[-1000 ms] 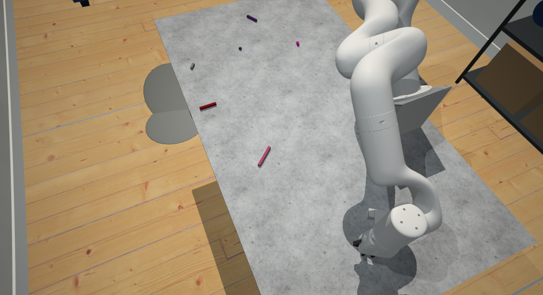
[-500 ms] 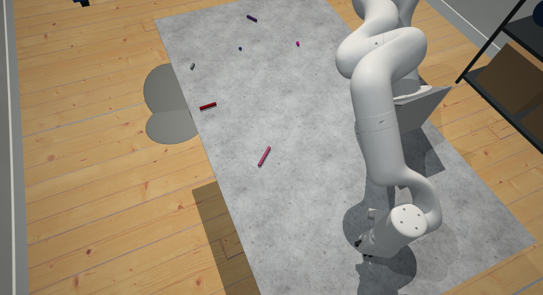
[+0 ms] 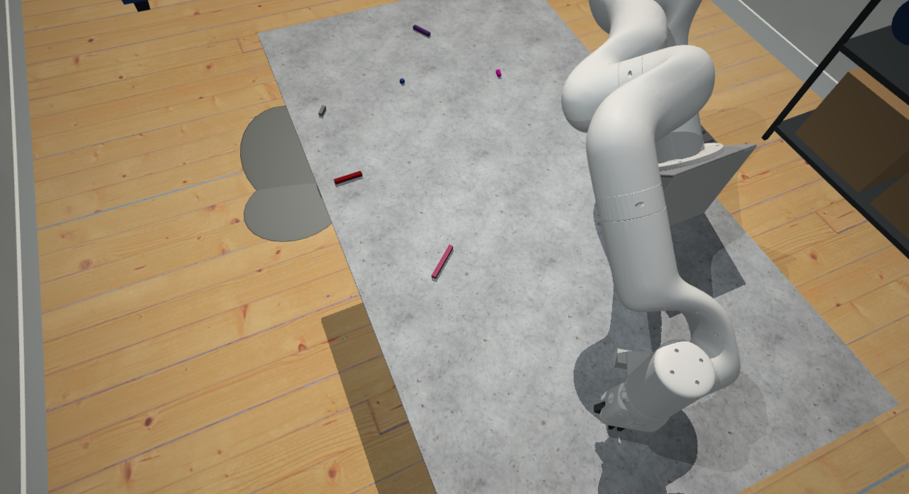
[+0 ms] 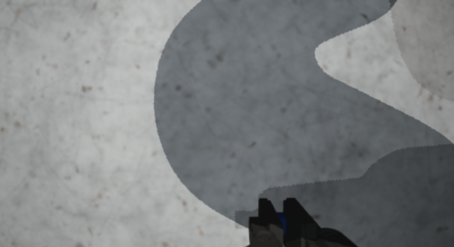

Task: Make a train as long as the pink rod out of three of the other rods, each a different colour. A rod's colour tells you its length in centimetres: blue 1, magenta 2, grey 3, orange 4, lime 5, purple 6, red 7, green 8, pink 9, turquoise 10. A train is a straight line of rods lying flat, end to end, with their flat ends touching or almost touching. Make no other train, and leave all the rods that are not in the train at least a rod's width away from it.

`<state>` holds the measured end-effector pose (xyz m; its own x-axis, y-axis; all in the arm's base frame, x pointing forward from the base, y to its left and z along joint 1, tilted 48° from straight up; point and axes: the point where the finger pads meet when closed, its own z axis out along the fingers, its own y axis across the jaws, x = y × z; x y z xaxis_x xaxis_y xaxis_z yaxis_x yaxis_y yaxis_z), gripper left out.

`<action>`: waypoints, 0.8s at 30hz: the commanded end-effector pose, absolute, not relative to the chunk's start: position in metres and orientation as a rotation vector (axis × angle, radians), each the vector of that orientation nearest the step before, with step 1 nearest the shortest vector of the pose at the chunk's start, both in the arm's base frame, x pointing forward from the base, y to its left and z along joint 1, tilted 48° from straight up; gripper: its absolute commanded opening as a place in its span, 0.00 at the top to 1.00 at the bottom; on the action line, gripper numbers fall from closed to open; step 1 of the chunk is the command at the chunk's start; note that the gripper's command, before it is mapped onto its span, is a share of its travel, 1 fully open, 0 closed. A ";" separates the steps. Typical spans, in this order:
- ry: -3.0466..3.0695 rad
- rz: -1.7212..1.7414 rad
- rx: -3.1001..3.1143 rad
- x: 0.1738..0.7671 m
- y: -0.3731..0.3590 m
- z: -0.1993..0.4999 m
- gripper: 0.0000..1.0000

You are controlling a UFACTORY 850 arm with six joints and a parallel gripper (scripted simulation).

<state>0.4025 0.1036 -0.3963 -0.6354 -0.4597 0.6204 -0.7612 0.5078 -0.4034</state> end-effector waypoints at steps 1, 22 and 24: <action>-2.318 0.931 1.005 0.404 0.105 -0.396 0.96; -2.318 0.931 1.005 0.407 0.123 -0.379 0.96; -2.318 0.931 1.005 0.409 0.133 -0.370 0.96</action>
<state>0.4044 0.1153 -0.3855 -0.6351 -0.4594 0.6210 -0.7614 0.5076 -0.4032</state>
